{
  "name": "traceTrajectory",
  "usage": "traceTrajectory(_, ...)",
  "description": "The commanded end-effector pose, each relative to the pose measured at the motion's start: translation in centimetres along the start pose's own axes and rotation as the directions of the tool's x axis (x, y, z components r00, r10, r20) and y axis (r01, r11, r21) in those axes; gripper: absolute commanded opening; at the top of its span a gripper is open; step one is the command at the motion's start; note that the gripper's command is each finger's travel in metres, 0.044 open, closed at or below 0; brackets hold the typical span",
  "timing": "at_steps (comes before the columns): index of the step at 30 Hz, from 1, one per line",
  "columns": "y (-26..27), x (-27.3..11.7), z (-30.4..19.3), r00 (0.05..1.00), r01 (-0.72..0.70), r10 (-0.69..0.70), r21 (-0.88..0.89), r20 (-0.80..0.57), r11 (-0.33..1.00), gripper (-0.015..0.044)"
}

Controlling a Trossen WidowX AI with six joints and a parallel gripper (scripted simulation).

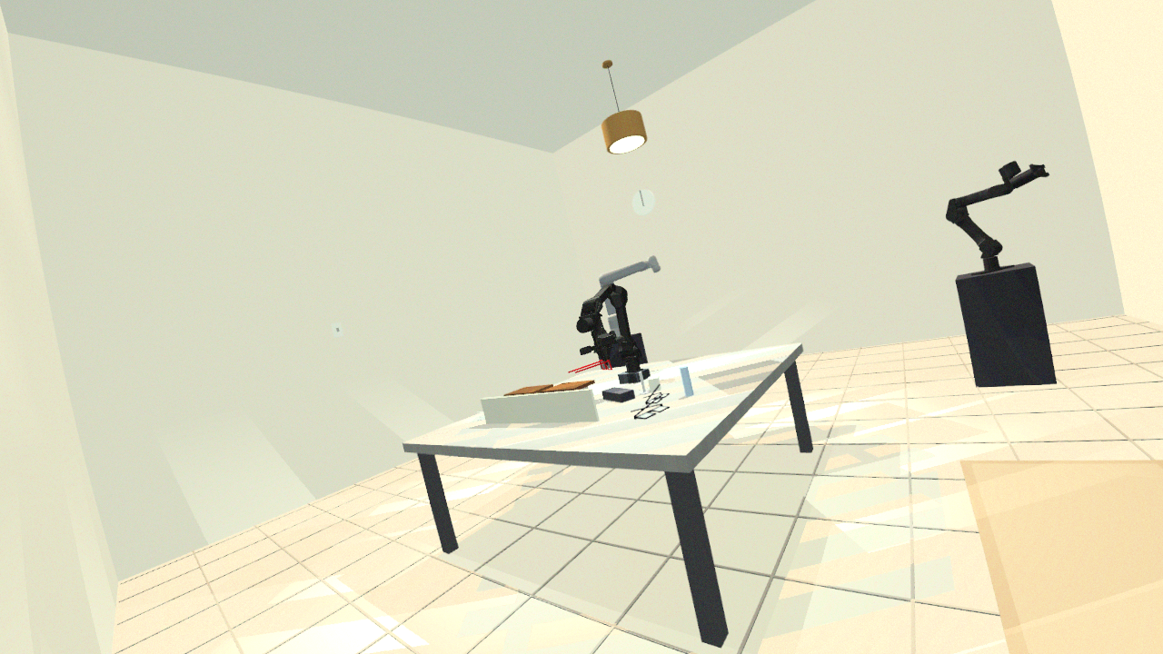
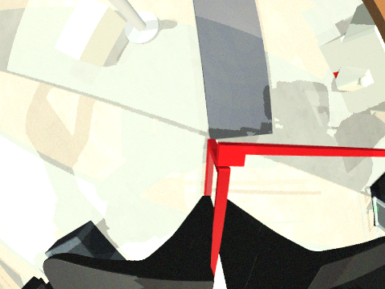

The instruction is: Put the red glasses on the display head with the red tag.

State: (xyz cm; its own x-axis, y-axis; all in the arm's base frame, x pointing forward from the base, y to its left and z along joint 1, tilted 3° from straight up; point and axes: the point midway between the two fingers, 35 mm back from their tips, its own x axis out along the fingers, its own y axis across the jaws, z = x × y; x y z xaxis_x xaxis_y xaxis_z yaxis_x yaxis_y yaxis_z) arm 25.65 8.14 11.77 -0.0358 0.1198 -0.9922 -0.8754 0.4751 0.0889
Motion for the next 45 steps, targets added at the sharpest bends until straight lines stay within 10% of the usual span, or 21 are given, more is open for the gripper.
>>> traceTrajectory(1,0.6,0.3,0.6,1.000,0.016,-0.021,-0.210,-0.023,0.978,0.0000)
traceTrajectory(9,1.7,0.7,1.8,0.997,0.020,-0.056,-0.536,-0.051,0.844,0.0000)
traceTrajectory(45,1.4,4.2,1.6,0.997,0.023,-0.061,-0.569,-0.048,0.822,0.0000)
